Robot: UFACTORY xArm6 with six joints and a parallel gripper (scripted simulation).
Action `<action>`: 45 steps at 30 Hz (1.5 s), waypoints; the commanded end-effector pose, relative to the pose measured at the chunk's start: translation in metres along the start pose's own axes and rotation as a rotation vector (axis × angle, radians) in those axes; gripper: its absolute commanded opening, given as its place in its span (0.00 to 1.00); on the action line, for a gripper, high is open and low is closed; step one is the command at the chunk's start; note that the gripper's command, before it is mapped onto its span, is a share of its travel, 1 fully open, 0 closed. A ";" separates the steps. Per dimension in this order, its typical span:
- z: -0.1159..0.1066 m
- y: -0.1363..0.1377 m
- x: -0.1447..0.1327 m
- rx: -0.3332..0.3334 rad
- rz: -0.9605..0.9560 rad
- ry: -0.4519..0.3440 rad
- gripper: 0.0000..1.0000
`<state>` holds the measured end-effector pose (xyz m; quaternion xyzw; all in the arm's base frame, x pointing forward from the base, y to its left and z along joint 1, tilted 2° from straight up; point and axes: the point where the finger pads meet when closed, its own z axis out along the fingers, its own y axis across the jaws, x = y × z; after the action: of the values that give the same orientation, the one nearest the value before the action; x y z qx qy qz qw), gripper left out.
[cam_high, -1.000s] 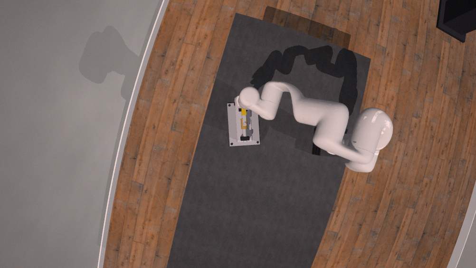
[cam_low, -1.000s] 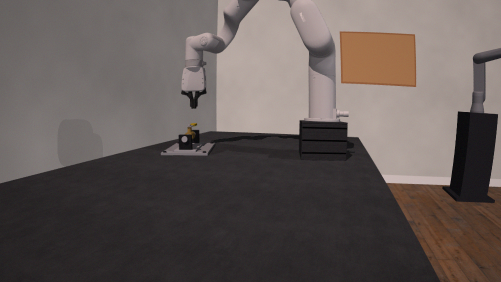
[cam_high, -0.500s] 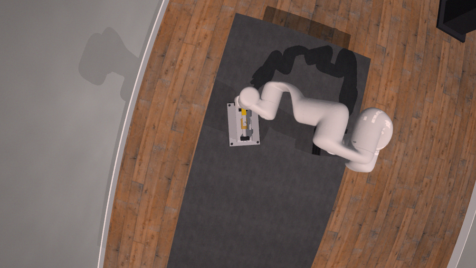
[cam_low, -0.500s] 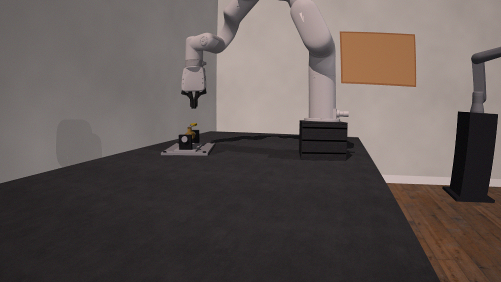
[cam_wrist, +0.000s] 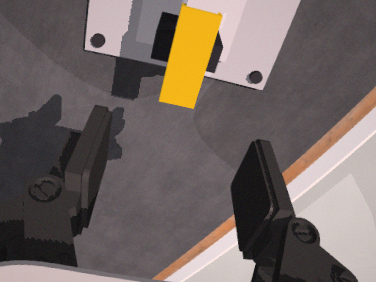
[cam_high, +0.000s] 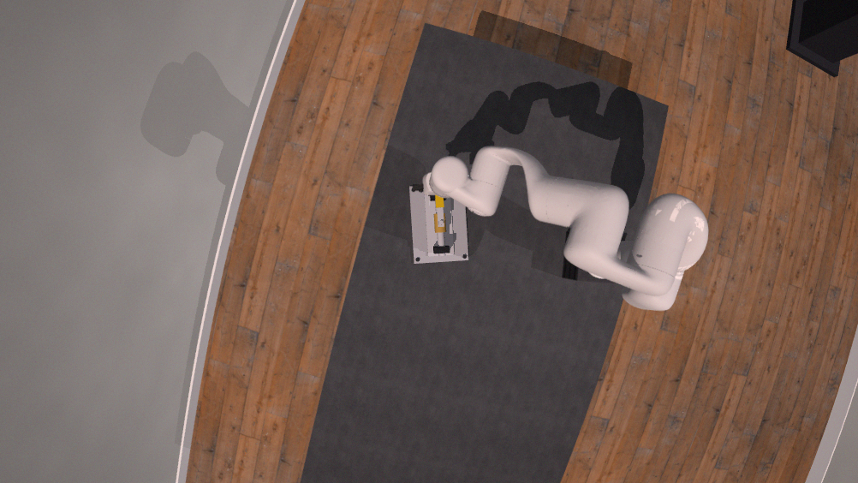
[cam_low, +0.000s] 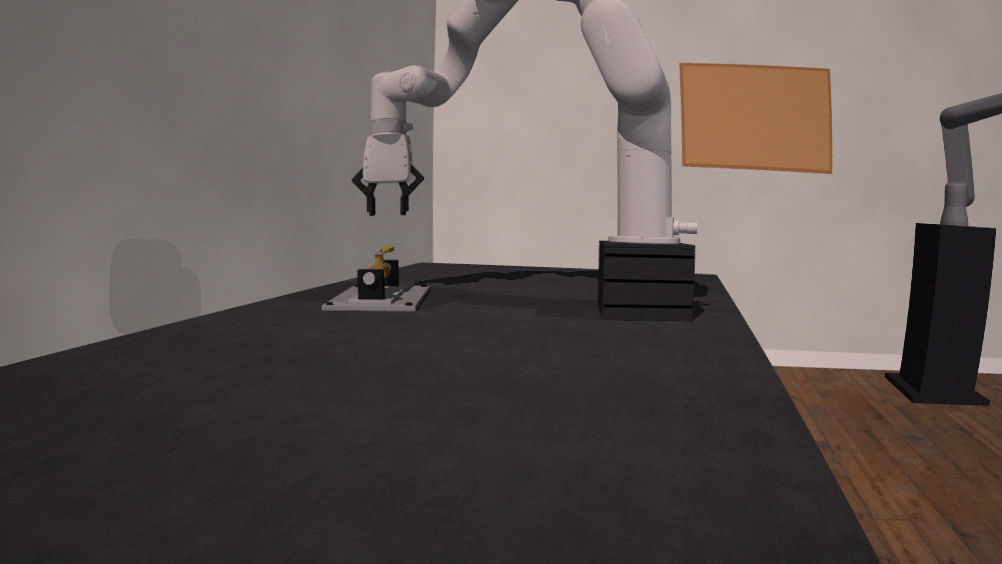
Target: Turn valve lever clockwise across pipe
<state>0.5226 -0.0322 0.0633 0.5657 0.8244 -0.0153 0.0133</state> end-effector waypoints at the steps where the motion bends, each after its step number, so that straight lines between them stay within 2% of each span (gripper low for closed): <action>1: -0.002 0.001 -0.001 -0.004 0.000 -0.002 0.68; 30: -0.001 0.001 -0.001 -0.004 0.000 -0.002 0.68; 45: 0.009 0.001 -0.001 -0.004 0.000 -0.002 0.68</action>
<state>0.5228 -0.0325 0.0574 0.5656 0.8244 -0.0151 0.0136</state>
